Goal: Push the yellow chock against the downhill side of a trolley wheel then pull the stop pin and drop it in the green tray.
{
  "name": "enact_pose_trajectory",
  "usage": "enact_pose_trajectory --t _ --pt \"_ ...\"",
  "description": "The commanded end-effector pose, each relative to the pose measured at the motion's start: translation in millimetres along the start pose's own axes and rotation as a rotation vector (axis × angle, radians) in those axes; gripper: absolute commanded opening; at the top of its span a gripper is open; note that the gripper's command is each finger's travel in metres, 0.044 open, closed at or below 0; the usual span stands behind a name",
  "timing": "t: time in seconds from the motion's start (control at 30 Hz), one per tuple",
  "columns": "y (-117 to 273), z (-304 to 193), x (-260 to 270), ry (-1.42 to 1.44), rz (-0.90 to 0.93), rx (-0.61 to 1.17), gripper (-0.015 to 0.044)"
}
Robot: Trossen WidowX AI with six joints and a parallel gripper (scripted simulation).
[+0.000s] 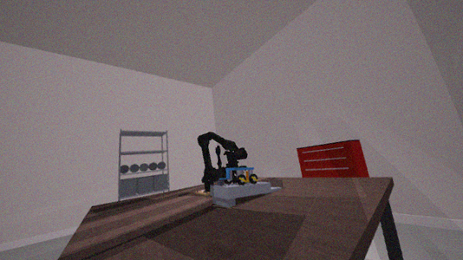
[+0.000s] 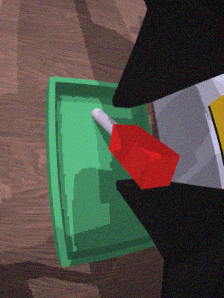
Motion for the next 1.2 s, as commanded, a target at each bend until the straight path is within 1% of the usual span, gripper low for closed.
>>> enact_pose_trajectory --t 0.0,1.17 --pt "-2 1 3 0.000 -0.005 0.001 0.0190" --pt "-13 5 20 0.000 -0.003 0.000 0.0190"
Point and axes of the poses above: the point midway between the two fingers, 35 mm back from their tips, its own y axis back along the fingers, its own x axis across the jaws, z = x × y, the point moved 1 cm from there along y, back along the fingers, and after that the axes turned 13 degrees about y, right-handed, at the moved point
